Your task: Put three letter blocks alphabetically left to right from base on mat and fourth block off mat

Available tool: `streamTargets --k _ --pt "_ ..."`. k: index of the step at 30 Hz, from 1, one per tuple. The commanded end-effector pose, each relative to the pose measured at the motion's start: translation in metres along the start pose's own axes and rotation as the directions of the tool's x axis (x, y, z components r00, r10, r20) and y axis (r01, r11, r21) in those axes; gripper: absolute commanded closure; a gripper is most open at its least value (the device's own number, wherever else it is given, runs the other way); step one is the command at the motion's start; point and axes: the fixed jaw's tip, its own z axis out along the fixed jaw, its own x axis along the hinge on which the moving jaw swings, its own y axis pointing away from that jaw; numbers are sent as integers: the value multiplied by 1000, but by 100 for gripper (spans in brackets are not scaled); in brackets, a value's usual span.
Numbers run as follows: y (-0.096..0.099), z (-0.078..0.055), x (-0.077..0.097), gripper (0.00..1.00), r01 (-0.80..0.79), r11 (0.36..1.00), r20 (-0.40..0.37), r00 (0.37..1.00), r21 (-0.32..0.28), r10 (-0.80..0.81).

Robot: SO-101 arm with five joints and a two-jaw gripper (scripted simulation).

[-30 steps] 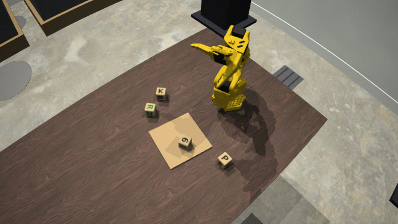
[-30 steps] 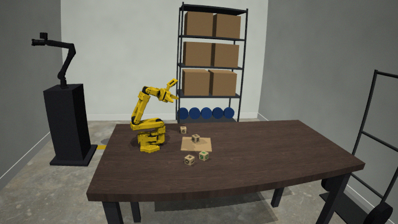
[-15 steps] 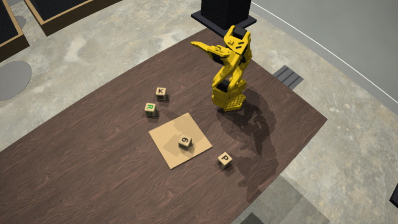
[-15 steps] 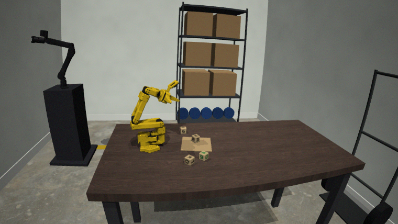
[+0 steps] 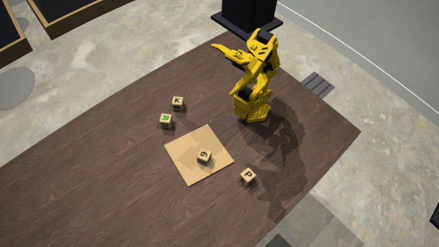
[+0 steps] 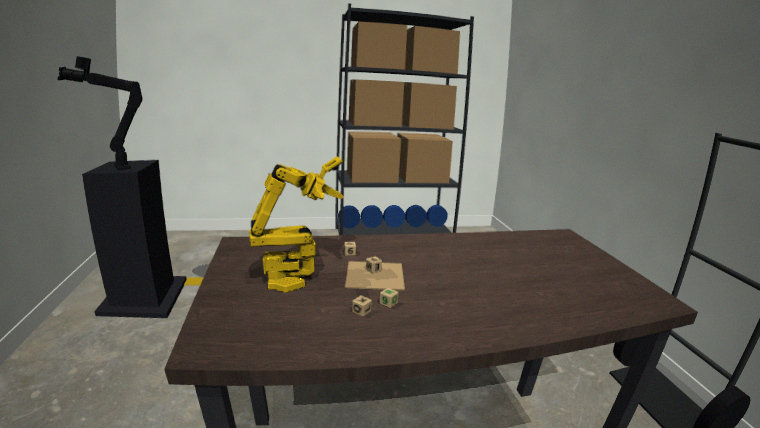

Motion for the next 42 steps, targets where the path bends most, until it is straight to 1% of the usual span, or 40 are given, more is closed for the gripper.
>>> streamTargets --k 1,5,13,22,30,38,42 --pt "-2 -2 -4 0 1 1000 18 1000 15 -2" --pt "-3 -2 -3 0 -1 1000 12 1000 26 1" --pt "-13 -2 3 0 -15 995 -28 999 99 18" --pt "-15 -2 5 0 -18 993 -37 999 114 22" --pt "-24 -2 11 0 -32 982 -77 996 185 47" --pt "-25 -2 12 0 -33 981 -85 995 189 50" --pt "-26 2 14 0 -33 981 -123 991 189 58"
